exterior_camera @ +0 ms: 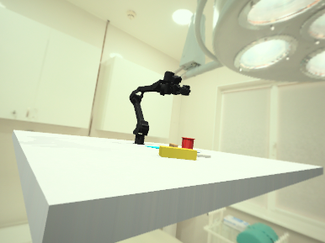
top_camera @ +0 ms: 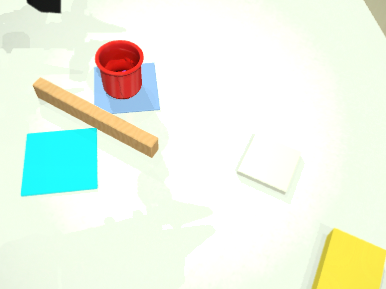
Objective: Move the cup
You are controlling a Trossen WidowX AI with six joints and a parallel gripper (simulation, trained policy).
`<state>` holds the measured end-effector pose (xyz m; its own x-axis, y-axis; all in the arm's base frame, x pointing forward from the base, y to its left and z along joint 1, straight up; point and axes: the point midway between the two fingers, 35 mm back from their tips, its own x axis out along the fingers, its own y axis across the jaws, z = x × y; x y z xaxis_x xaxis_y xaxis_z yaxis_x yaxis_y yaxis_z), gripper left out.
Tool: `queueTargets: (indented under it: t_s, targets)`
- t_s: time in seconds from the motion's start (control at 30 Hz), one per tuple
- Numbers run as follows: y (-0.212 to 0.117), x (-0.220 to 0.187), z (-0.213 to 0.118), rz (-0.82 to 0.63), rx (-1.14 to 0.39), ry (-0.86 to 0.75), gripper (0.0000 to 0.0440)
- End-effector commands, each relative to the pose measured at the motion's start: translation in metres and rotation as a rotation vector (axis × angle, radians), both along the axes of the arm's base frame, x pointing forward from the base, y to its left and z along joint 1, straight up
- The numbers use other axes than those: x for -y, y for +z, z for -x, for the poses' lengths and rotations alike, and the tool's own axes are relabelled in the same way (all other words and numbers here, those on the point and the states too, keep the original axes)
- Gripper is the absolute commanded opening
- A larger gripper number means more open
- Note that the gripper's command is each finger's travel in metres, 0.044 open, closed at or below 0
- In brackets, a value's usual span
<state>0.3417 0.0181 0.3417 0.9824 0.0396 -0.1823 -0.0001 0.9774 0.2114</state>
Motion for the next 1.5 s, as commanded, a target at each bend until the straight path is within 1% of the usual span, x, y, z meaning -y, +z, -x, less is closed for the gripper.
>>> queueTargets:
  t_s: [0.0,0.77,1.47]
  targets:
    - [0.000,-0.005,-0.006,-0.046,-0.046,0.008,0.0130]
    - [-0.013,-0.031,-0.025,-0.278,-0.342,-0.023,0.0139]
    - [-0.039,-0.055,-0.030,-0.463,-0.647,-0.141,0.0136]
